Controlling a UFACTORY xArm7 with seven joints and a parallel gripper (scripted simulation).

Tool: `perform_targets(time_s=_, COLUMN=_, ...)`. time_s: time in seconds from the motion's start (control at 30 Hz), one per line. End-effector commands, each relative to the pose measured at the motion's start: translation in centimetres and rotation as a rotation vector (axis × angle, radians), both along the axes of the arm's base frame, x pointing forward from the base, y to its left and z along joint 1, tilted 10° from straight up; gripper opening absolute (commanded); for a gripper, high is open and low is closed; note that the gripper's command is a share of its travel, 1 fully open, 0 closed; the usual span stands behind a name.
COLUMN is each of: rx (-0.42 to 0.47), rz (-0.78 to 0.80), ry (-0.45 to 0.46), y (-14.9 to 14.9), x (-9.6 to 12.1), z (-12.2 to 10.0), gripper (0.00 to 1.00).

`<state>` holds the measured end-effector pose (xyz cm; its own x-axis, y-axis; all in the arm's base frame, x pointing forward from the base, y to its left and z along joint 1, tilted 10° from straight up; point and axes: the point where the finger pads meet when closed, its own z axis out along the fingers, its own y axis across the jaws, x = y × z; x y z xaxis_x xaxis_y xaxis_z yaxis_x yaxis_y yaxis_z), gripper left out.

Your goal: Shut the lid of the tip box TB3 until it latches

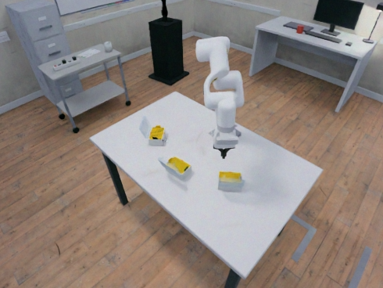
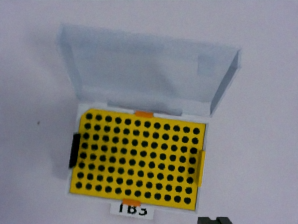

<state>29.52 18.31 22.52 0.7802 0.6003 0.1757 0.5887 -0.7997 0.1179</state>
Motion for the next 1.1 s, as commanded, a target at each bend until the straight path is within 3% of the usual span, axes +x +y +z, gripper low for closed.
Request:
perform_targets(time_s=0.0, rx=-0.031, rz=-0.122, ry=0.036, y=1.7, x=1.8, z=0.6, gripper=0.00)
perform_targets(time_s=1.07, rx=-0.030, rz=-0.122, ry=0.036, y=11.9, x=11.1, z=2.7, gripper=0.00)
